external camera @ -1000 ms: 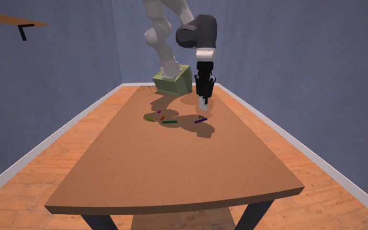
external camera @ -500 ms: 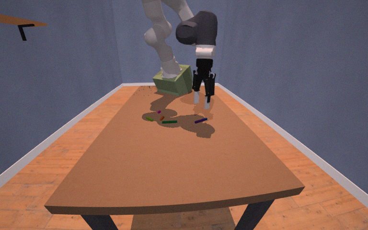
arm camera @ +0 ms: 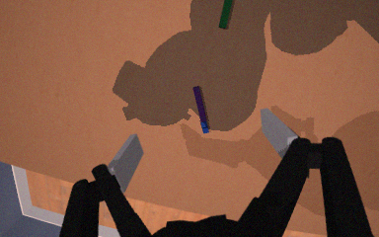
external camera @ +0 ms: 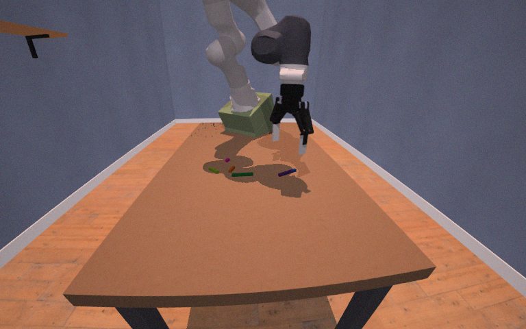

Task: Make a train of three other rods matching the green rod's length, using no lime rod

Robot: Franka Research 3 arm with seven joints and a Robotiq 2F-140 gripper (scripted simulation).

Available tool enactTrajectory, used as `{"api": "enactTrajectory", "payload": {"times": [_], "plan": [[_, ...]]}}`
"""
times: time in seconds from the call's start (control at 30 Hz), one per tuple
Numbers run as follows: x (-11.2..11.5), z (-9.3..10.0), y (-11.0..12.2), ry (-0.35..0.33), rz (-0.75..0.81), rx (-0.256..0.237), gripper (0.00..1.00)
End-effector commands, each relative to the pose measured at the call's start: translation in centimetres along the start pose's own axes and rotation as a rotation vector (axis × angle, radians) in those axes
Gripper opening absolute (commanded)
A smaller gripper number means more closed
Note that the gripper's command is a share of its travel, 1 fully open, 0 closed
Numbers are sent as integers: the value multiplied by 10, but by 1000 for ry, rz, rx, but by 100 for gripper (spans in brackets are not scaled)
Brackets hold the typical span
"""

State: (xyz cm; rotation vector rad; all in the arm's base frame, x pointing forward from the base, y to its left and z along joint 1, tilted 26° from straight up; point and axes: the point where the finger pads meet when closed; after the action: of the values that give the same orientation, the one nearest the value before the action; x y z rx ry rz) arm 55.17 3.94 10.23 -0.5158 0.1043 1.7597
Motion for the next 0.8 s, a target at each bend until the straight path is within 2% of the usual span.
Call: {"api": "enactTrajectory", "payload": {"times": [0.0,0.23,0.67,0.77], "plan": [[1,1,1,2,4,1,100],[1,9,1,2,4,1,100],[1,62,1,2,4,1,100],[1,66,1,2,4,1,100]]}}
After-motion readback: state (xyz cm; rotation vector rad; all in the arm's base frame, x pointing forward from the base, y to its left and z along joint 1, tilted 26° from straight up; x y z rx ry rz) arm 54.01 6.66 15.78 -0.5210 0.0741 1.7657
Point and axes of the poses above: the point where the finger pads meet when closed, its own z axis back along the fingers, its own y axis across the jaws, x = y × z, and after that the axes turned 3 degrees about -z, right-handed
